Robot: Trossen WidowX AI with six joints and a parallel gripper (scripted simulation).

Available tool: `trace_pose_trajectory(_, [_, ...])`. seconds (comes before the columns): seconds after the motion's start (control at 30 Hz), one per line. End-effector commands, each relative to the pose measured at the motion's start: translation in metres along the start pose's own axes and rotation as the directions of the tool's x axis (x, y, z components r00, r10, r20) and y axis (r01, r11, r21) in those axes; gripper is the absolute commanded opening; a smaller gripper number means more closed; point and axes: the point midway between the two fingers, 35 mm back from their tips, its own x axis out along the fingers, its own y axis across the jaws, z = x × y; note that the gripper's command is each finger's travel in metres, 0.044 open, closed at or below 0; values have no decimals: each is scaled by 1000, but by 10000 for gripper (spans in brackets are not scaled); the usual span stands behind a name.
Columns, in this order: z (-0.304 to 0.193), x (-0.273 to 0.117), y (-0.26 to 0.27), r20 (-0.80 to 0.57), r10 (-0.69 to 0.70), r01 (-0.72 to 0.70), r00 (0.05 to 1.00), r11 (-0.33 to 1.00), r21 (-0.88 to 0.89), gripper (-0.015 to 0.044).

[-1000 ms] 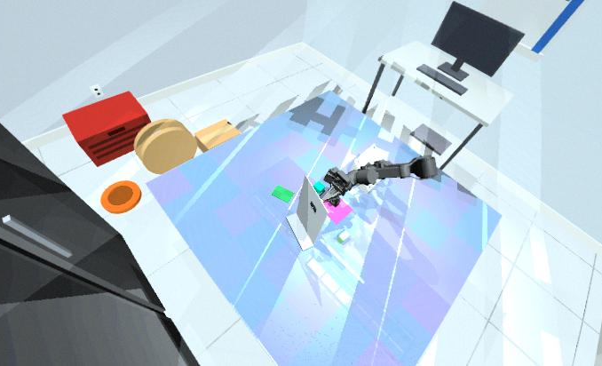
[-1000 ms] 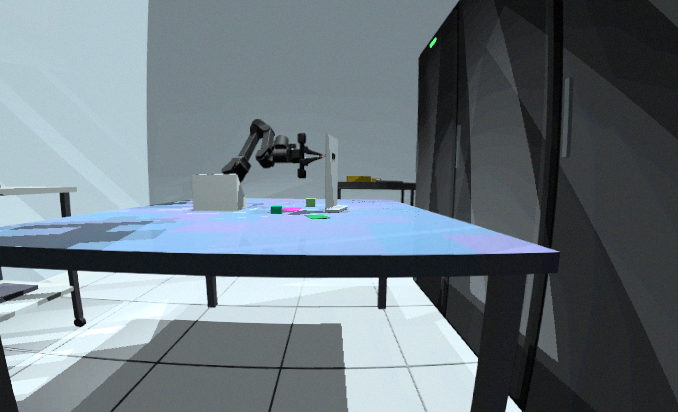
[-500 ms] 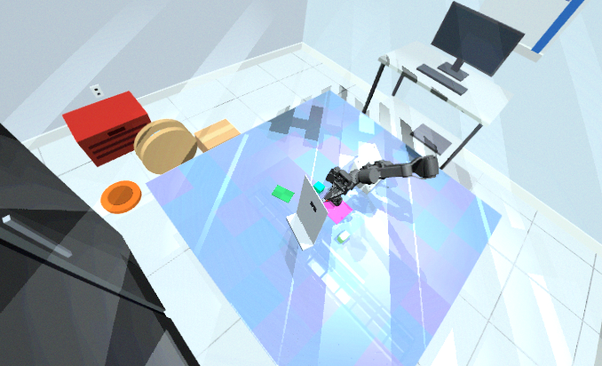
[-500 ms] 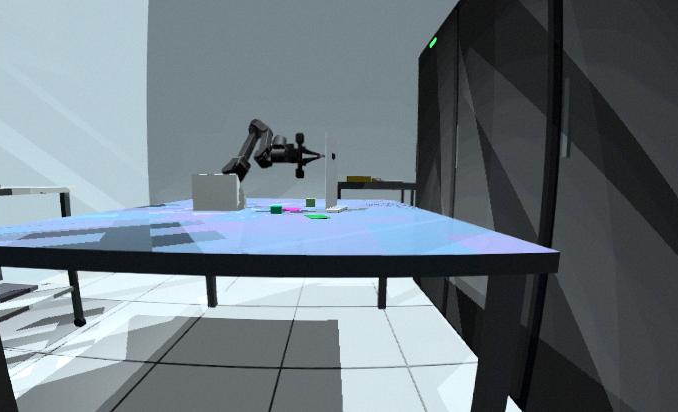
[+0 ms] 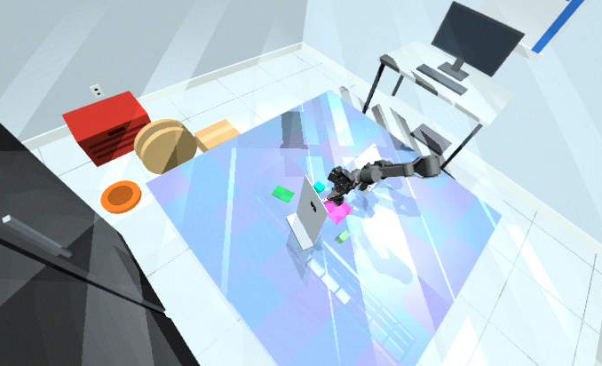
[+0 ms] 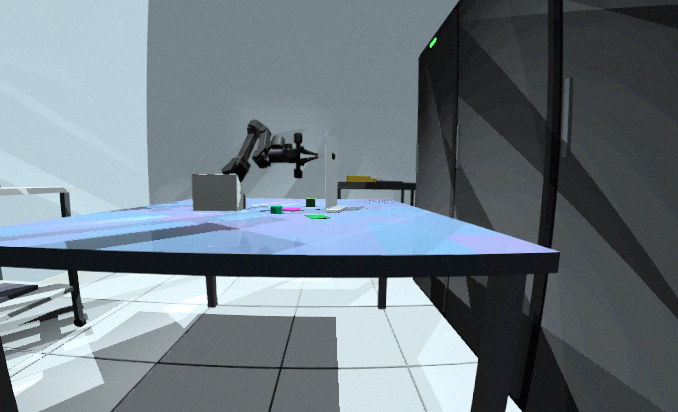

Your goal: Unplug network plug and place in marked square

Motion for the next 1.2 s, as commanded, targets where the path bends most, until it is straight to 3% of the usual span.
trace_pose_trajectory(0.0, [0, -4, -2, 1, -7, 7, 1000, 1000, 5, 0])
trace_pose_trajectory(1.17, [-6, -19, -2, 2, -8, 8, 1000, 1000, 6, 0])
